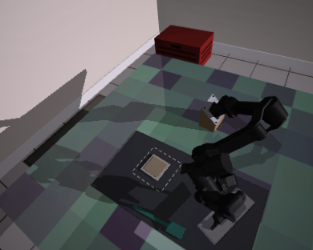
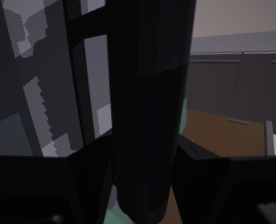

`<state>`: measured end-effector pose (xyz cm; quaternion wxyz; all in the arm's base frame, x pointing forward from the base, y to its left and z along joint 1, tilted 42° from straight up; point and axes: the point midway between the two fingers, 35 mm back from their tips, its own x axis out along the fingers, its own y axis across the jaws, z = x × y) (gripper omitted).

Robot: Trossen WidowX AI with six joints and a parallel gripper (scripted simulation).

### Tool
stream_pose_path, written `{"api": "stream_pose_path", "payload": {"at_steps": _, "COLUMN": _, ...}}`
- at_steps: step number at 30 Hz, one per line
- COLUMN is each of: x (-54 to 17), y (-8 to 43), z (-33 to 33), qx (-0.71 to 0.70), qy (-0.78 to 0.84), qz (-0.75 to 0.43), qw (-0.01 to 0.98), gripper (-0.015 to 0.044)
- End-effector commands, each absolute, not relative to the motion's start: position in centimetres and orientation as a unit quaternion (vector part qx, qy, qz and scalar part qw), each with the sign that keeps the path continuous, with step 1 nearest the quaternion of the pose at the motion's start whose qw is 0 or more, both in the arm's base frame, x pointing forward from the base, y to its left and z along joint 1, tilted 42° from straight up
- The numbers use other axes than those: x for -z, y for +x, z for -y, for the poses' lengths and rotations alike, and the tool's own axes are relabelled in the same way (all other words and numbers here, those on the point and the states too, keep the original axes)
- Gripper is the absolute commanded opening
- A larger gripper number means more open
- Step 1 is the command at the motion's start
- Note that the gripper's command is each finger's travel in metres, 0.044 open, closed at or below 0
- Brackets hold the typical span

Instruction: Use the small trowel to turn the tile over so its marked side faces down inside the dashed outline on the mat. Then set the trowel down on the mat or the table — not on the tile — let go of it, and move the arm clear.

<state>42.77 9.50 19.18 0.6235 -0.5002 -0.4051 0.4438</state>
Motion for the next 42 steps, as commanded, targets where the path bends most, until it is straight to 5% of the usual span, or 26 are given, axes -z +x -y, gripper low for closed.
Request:
{"api": "stream_pose_path", "payload": {"at_steps": 1, "x": -18.5, "y": 42.2, "z": -10.1, "qx": -0.457, "qy": -0.514, "qz": 0.44, "qw": 0.578, "gripper": 0.0}}
{"api": "stream_pose_path", "payload": {"at_steps": 35, "x": -15.1, "y": 42.3, "z": -12.9, "qx": -0.466, "qy": -0.52, "qz": 0.481, "qw": 0.531, "gripper": 0.0}}
{"api": "stream_pose_path", "payload": {"at_steps": 42, "x": -15.1, "y": 42.3, "z": -12.9, "qx": -0.466, "qy": -0.52, "qz": 0.481, "qw": 0.531, "gripper": 0.0184}}
